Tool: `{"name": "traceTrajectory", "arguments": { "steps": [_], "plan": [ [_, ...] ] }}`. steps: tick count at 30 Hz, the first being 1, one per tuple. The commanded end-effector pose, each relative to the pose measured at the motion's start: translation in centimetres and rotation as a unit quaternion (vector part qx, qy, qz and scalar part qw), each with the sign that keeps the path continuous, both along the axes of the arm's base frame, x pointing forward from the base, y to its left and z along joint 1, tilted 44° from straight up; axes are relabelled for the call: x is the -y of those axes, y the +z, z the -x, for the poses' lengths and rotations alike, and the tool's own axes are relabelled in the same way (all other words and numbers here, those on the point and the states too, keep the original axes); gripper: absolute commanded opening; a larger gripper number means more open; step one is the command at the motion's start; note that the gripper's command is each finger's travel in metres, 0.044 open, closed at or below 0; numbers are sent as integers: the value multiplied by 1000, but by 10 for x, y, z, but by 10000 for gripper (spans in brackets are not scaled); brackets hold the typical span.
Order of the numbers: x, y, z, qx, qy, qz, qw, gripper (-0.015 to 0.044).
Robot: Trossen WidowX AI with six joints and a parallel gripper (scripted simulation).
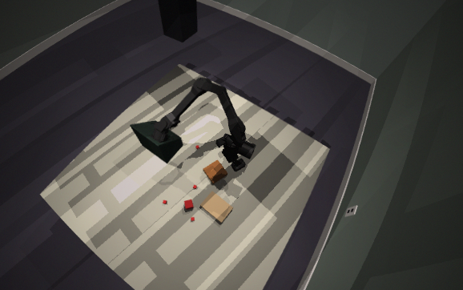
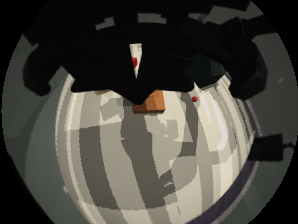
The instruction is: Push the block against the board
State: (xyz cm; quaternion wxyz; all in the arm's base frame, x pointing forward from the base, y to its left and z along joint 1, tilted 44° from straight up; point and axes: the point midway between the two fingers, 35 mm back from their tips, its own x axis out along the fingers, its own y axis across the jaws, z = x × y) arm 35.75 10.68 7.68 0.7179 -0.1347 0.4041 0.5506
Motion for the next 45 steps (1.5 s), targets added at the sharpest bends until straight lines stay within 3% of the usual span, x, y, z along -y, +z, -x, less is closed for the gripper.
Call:
{"name": "traceTrajectory", "arguments": {
  "steps": [1,16,21,25,45],
  "plan": [
    [22,-42,4,-54,-47,-1,997,0],
    [86,-171,53,-216,-218,-19,952,0],
    [84,-175,53,-218,-220,-19,951,0],
    [50,-209,51,-218,-219,-21,951,0],
    [56,-220,66,-218,-220,-20,951,0]
  ]
}}
